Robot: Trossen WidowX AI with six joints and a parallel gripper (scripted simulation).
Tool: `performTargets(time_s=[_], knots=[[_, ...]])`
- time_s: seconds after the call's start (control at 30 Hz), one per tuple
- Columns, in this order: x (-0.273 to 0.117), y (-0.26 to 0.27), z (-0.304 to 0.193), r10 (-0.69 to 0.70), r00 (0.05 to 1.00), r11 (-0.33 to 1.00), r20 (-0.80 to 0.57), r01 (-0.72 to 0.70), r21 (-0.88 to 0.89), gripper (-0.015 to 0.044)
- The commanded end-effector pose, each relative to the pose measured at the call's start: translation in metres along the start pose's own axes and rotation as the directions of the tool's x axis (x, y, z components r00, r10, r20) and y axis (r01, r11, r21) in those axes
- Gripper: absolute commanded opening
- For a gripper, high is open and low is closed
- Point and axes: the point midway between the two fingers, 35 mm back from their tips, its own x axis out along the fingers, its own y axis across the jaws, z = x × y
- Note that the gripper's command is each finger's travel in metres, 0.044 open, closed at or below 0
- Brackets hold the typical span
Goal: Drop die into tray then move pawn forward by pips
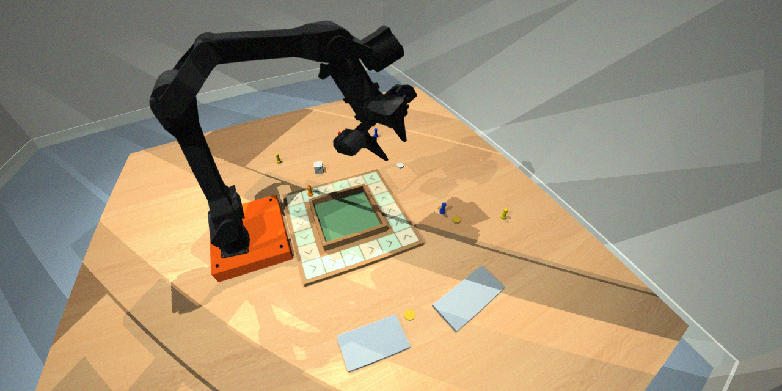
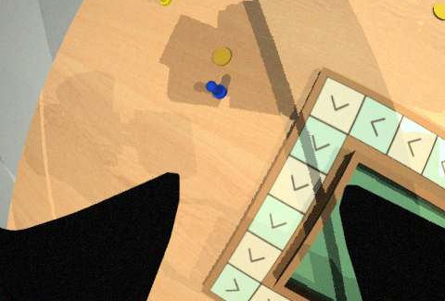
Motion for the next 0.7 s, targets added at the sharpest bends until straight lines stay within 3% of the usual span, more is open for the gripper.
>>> performTargets(time_s=[0.0, 0.2, 0.43, 0.67], knots=[[0.014, 0.010, -0.061, -0.022, 0.993, 0.983, -0.116, 0.000, -0.185, 0.0275], [0.024, 0.007, -0.170, -0.107, 0.954, 0.870, -0.280, -0.047, -0.491, 0.0275], [0.022, -0.034, -0.290, -0.269, 0.883, 0.624, -0.384, -0.144, -0.768, 0.0275], [0.020, -0.052, -0.308, -0.307, 0.868, 0.563, -0.392, -0.167, -0.810, 0.0275]])
